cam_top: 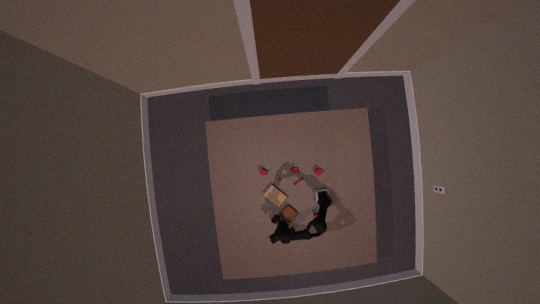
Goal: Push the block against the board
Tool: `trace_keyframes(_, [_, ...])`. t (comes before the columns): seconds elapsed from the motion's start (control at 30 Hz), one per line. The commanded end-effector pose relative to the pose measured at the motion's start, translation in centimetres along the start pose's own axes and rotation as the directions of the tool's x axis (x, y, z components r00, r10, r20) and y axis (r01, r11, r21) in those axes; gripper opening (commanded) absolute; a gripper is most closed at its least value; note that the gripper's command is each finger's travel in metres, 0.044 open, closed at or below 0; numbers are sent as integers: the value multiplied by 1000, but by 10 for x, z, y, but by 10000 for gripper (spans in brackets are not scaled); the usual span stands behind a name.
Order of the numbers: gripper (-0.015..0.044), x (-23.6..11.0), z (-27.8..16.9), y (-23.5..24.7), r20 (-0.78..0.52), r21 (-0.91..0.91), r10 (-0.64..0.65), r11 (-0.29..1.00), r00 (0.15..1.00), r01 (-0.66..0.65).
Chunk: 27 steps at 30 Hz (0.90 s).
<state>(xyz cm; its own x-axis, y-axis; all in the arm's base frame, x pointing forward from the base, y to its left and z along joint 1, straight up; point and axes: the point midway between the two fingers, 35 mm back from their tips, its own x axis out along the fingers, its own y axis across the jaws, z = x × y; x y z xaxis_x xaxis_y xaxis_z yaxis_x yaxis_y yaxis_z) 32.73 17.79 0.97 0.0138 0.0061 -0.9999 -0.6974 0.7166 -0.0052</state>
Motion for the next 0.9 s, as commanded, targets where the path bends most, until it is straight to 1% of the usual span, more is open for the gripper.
trace_keyframes(0.0, [0, 0, 2, -2, 19, -5, -7, 1000, 1000, 8])
trace_keyframes(0.87, [0, 0, -15, -3, 17, -5, -8, 1000, 1000, 8])
